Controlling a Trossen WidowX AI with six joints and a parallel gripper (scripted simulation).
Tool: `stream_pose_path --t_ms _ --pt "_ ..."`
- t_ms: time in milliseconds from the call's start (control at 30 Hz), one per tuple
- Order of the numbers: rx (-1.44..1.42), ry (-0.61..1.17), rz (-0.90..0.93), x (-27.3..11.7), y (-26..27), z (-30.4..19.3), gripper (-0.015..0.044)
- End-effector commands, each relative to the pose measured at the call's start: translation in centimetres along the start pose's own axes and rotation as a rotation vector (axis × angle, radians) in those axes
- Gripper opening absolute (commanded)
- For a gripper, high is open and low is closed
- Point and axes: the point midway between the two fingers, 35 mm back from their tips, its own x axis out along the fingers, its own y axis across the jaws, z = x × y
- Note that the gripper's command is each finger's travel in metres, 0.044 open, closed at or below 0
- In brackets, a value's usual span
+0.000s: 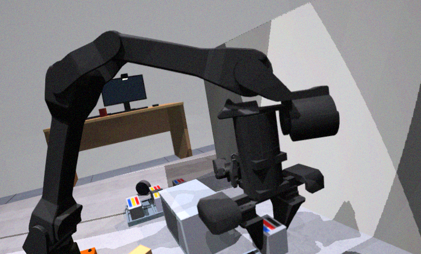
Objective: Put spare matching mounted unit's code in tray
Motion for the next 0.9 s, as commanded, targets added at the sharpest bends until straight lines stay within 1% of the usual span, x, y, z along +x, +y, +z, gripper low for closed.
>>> stream_pose_path --t_ms 0,867 --pt "-0.002 -0.006 0.002 0.5 0.1 0.1 0.0000" --pt "-0.002 -0.006 0.003 2.2 0.3 0.3 0.0000"
